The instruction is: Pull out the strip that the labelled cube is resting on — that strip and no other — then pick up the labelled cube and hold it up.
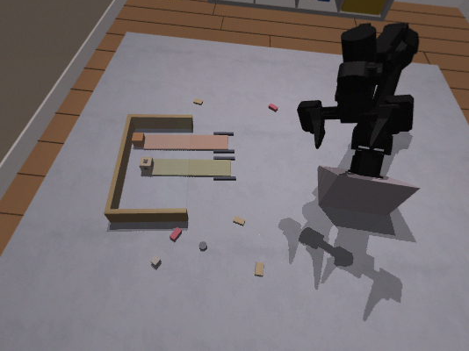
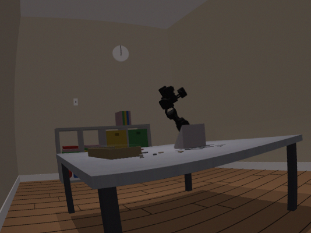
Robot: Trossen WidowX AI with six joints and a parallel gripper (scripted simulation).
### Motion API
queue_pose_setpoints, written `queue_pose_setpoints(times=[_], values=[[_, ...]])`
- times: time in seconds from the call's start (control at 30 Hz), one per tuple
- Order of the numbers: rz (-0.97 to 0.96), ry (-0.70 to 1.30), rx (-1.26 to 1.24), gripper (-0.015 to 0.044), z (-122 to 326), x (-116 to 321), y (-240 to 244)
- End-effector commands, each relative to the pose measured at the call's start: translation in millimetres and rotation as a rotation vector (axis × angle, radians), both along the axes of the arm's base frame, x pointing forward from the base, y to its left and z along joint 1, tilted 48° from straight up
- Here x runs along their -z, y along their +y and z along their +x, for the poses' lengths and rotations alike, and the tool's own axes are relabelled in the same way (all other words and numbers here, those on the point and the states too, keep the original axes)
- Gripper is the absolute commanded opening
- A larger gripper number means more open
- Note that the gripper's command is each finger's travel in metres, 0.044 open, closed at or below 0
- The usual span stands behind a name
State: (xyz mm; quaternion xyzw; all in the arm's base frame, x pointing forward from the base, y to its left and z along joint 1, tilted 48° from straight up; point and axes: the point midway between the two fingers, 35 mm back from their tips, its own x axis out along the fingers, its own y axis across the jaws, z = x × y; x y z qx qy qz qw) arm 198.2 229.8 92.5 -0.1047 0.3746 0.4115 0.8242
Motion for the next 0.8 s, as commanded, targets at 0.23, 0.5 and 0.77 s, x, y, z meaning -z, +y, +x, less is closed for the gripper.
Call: queue_pose_setpoints(times=[0.23, 0.5, 0.77], values=[[-0.564, -0.374, 0.599, 0.0400, 115.4, 13.0, -112.5], [-0.874, -0.499, 0.867, 0.0400, 134.2, 2.9, -173.3], [-0.874, -0.499, 0.867, 0.0400, 134.2, 2.9, -173.3]])
